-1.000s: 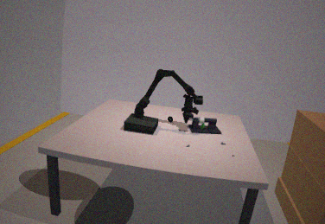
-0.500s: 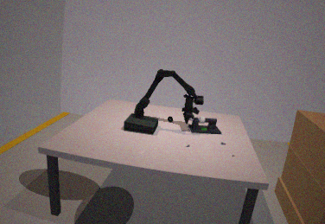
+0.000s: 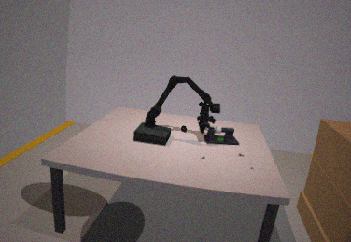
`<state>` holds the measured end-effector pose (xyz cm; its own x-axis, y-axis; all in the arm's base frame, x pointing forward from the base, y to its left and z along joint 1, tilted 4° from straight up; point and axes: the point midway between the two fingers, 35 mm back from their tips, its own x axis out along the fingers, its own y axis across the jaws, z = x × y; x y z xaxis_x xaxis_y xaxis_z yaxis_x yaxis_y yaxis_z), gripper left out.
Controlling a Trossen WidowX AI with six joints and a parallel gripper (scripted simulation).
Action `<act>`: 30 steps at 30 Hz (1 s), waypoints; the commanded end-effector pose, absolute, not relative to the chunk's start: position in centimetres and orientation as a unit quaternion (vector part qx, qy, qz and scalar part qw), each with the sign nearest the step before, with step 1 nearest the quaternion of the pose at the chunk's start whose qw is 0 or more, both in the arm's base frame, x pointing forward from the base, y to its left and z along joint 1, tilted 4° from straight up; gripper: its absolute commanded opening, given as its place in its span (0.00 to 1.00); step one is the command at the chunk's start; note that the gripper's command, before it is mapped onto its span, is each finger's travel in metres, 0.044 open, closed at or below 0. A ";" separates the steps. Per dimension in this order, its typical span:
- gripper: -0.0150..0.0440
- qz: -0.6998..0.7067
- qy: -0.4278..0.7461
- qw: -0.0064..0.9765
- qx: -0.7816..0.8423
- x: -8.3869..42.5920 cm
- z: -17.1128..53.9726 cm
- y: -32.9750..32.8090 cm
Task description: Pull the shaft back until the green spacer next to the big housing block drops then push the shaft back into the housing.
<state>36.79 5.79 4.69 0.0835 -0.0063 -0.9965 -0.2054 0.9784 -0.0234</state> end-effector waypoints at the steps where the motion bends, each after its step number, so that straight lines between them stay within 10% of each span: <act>1: 0.25 0.068 0.670 0.735 -0.079 37.2 5.0 5.9; 30: 0.25 0.068 0.669 0.736 -0.079 38.0 5.0 6.0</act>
<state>37.58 5.95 4.77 0.0839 -0.0071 -0.9964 -0.2064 0.9782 -0.0243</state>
